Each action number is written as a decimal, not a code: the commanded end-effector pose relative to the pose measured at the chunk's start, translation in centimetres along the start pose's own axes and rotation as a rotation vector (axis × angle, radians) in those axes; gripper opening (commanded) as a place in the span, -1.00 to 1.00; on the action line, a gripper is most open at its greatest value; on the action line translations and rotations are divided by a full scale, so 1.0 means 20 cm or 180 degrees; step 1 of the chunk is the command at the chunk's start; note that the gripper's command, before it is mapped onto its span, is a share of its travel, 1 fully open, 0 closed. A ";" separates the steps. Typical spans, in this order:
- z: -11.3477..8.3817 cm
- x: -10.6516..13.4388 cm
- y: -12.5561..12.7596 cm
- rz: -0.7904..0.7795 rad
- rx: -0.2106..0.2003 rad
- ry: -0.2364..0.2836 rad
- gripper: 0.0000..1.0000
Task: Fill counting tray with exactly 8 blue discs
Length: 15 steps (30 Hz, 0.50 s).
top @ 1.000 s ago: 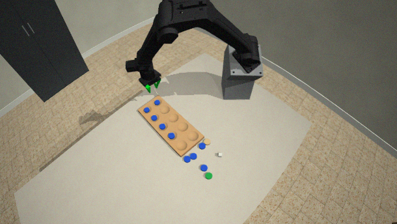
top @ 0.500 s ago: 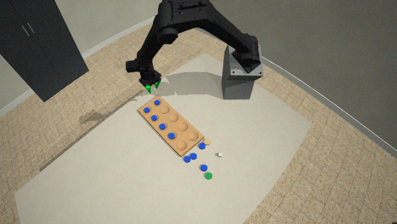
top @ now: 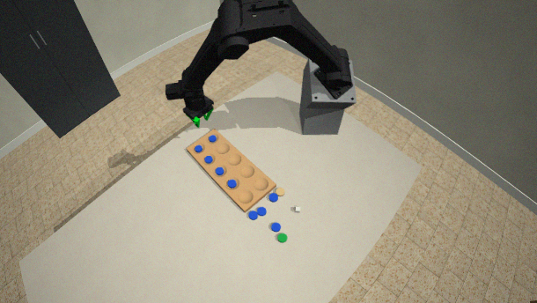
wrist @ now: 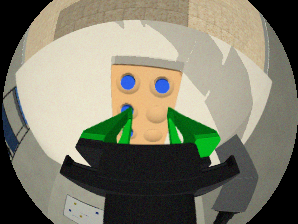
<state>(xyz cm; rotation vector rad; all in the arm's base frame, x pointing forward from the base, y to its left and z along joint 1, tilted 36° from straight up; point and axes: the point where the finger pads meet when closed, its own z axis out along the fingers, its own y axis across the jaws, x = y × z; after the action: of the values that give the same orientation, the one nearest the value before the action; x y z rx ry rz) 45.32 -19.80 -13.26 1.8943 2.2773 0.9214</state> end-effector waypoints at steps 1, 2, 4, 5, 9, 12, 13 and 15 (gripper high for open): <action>-0.06 0.02 0.18 -0.0348 -0.0113 -0.0126 -0.09; -0.06 0.02 0.18 -0.0348 -0.0113 -0.0126 -0.09; -0.09 0.03 0.24 -0.0485 -0.0134 -0.0192 -0.09; -0.12 0.04 0.30 -0.0640 -0.0156 -0.0268 -0.09; -0.16 0.06 0.37 -0.0815 -0.0184 -0.0355 -0.09; -0.20 0.08 0.45 -0.1006 -0.0215 -0.0453 -0.09; -0.20 0.08 0.45 -0.1006 -0.0216 -0.0453 -0.09; -0.24 0.11 0.54 -0.1214 -0.0251 -0.0561 -0.09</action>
<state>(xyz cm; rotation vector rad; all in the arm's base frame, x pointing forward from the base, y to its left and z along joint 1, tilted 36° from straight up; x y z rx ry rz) 50.02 -19.29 -6.80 1.5460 2.3346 0.7872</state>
